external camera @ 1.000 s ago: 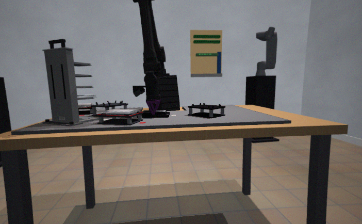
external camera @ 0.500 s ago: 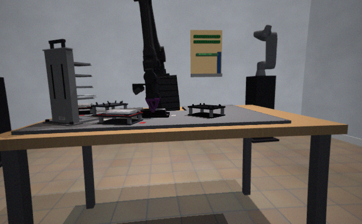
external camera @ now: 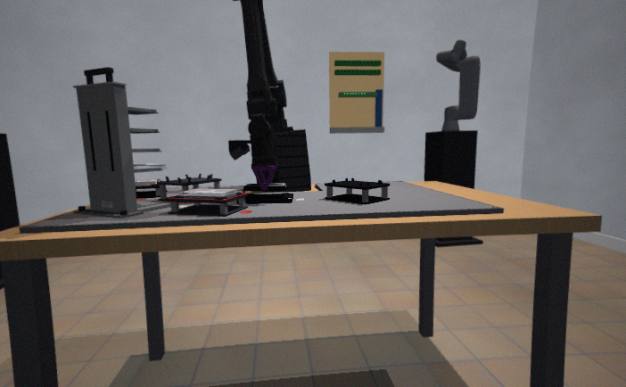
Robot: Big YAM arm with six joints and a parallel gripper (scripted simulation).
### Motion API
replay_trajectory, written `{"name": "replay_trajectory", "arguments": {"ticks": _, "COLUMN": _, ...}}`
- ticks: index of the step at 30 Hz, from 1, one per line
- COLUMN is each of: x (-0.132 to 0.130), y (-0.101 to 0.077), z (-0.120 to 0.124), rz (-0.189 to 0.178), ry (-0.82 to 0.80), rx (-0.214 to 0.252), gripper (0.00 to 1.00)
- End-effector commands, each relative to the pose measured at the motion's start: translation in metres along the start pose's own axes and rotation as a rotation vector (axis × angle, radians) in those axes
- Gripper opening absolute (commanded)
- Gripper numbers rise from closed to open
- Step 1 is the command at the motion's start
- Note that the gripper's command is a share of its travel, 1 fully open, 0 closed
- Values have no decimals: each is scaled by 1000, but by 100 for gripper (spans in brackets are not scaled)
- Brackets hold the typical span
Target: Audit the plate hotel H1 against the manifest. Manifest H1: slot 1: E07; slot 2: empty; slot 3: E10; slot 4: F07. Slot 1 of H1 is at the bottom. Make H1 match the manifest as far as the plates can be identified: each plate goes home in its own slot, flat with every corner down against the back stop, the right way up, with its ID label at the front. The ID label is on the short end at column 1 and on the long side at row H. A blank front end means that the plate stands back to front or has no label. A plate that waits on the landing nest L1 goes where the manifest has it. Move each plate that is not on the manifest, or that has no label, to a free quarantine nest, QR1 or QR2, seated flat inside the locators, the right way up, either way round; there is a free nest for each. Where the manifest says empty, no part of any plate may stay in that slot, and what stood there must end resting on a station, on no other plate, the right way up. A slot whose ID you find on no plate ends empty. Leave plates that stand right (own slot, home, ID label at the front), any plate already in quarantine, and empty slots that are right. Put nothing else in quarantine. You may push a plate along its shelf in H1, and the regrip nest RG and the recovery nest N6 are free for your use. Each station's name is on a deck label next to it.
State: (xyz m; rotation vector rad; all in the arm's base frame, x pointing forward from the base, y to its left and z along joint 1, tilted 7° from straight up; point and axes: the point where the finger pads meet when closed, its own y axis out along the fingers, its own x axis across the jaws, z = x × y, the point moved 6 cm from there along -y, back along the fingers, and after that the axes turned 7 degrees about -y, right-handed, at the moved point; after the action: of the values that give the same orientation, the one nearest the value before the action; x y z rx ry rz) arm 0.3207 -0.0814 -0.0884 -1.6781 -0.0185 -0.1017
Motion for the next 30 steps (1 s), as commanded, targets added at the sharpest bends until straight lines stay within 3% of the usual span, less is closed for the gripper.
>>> {"name": "replay_trajectory", "arguments": {"ticks": 1, "x": 0, "y": -8, "z": 3, "rz": -3, "ry": 3, "rx": -1, "gripper": 86}}
{"name": "replay_trajectory", "arguments": {"ticks": 8, "x": 0, "y": -13, "z": 3, "rz": -3, "ry": 2, "rx": -1, "gripper": 86}}
{"name": "replay_trajectory", "arguments": {"ticks": 9, "x": -2, "y": -7, "z": 2, "rz": 17, "ry": 3, "rx": 1, "gripper": 86}}
{"name": "replay_trajectory", "arguments": {"ticks": 11, "x": 3, "y": -17, "z": 1, "rz": -9, "ry": 5, "rx": -3, "gripper": 86}}
{"name": "replay_trajectory", "arguments": {"ticks": 20, "x": -2, "y": -22, "z": 3, "rz": 6, "ry": 2, "rx": 0, "gripper": 86}}
{"name": "replay_trajectory", "arguments": {"ticks": 25, "x": 0, "y": -28, "z": 3, "rz": -3, "ry": 1, "rx": -2, "gripper": 86}}
{"name": "replay_trajectory", "arguments": {"ticks": 26, "x": 0, "y": -22, "z": 2, "rz": 14, "ry": 3, "rx": 0, "gripper": 86}}
{"name": "replay_trajectory", "arguments": {"ticks": 28, "x": 5, "y": -32, "z": 1, "rz": -12, "ry": 6, "rx": -3, "gripper": 86}}
{"name": "replay_trajectory", "arguments": {"ticks": 30, "x": 4, "y": -34, "z": 2, "rz": -10, "ry": 3, "rx": -3, "gripper": 86}}
